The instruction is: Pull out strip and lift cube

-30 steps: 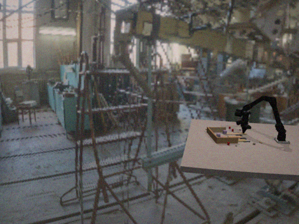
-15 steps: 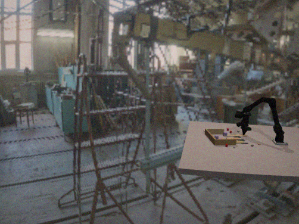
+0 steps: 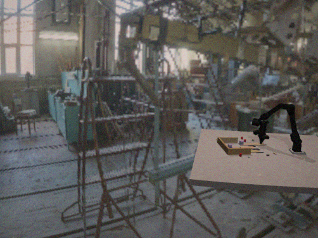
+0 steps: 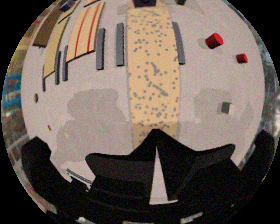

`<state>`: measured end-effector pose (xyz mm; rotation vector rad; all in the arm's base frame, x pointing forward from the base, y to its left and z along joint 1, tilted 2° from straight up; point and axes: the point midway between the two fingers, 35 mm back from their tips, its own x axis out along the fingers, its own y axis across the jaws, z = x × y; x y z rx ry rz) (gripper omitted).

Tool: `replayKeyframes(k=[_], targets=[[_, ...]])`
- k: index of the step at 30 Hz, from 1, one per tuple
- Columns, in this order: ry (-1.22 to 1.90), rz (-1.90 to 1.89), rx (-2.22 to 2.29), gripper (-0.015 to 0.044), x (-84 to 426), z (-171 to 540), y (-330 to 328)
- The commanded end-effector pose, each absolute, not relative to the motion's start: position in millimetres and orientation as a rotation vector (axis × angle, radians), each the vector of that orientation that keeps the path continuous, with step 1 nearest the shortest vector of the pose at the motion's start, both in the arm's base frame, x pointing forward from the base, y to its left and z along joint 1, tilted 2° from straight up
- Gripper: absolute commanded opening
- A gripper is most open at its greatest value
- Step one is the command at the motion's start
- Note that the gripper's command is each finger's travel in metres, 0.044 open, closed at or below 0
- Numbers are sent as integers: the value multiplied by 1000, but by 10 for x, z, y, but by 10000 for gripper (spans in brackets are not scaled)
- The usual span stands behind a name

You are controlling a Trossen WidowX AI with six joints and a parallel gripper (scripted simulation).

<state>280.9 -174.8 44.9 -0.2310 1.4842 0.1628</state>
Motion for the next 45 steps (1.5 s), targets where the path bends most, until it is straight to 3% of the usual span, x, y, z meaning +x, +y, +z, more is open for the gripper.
replayKeyframes(k=[1,23,28,34,45], targets=[[1503,169,-218,0,2681,389,-1761],[1505,168,-219,0,2401,370,-1840],[1504,168,-220,0,2468,821,-1844],[1505,168,-219,0,2458,844,-1837],[1489,284,-340,289,2872,850,-1675]])
